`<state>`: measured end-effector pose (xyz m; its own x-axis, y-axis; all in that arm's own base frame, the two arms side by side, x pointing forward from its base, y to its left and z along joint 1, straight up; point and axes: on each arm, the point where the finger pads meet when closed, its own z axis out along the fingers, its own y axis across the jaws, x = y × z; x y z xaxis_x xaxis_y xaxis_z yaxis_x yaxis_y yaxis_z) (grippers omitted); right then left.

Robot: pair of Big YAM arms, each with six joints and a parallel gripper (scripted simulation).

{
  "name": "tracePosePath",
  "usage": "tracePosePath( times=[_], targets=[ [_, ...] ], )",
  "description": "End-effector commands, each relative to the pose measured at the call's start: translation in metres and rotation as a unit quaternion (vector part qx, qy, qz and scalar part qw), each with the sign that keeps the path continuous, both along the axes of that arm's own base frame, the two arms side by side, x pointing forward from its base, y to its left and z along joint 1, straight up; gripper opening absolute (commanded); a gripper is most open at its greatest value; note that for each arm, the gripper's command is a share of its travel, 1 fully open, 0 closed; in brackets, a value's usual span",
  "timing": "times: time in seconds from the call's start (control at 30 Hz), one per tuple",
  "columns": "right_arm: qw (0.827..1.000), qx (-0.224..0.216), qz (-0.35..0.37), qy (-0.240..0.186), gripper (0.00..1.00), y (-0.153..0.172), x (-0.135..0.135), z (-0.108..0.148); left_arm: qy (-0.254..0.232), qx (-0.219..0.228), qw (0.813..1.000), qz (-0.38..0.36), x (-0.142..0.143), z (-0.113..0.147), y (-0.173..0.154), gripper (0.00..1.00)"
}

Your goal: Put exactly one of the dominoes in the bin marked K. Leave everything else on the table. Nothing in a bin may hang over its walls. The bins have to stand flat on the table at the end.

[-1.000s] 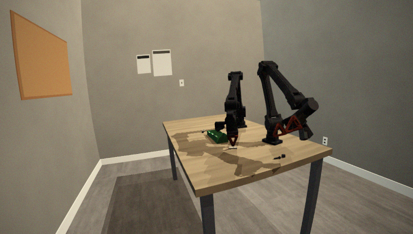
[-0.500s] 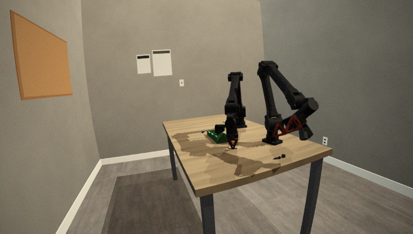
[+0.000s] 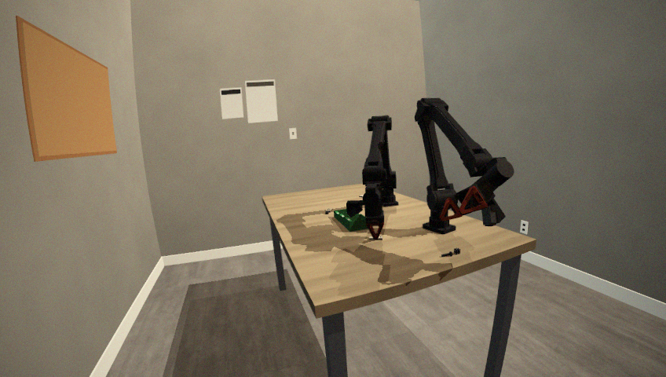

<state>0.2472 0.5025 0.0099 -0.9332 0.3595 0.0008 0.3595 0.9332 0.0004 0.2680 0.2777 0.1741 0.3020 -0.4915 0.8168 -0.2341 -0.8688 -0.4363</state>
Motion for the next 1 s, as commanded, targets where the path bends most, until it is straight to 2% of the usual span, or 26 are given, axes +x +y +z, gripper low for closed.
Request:
tracePosePath(
  times=[0.0, 0.13, 0.17, 0.2, 0.37, 0.4, 0.43, 0.83, 0.9, 0.97],
  targets=[
    [1.000, 0.015, 0.000, -0.008, 0.20, 0.011, 0.004, 0.013, -0.003, 0.008, 1.000, 0.007, -0.003, 0.007, 0.008, 1.00],
    [1.000, 0.015, 0.000, -0.008, 0.20, 0.011, 0.004, 0.013, -0.003, 0.008, 1.000, 0.007, -0.003, 0.007, 0.008, 1.00],
    [1.000, 0.009, 0.000, -0.005, 0.20, 0.005, -0.005, 0.008, -0.003, 0.008, 1.000, 0.007, -0.003, 0.007, 0.008, 1.00],
    [1.000, 0.015, 0.000, -0.008, 0.20, 0.011, 0.004, 0.013, -0.003, 0.008, 1.000, 0.007, -0.003, 0.007, 0.008, 1.00],
    [1.000, 0.015, 0.000, -0.008, 0.20, 0.011, 0.004, 0.013, -0.003, 0.008, 1.000, 0.007, -0.003, 0.007, 0.008, 1.00],
    [1.000, 0.009, 0.001, -0.005, 0.20, 0.005, -0.006, 0.008, -0.003, 0.008, 1.000, 0.007, -0.003, 0.007, 0.008, 1.00],
    [1.000, 0.015, 0.000, -0.008, 0.20, 0.011, 0.004, 0.013, -0.003, 0.008, 1.000, 0.007, -0.003, 0.007, 0.008, 1.00],
    [1.000, 0.015, 0.000, -0.008, 0.20, 0.011, 0.004, 0.013, -0.003, 0.008, 1.000, 0.007, -0.003, 0.007, 0.008, 1.00],
    [0.999, 0.032, 0.001, -0.016, 0.20, 0.023, 0.002, 0.042, -0.003, 0.008, 1.000, 0.007, -0.003, 0.007, 0.008, 1.00],
    [0.999, 0.032, 0.001, -0.016, 0.20, 0.022, 0.004, 0.049, -0.003, 0.008, 1.000, 0.007, -0.003, 0.007, 0.008, 1.00]
  ],
)
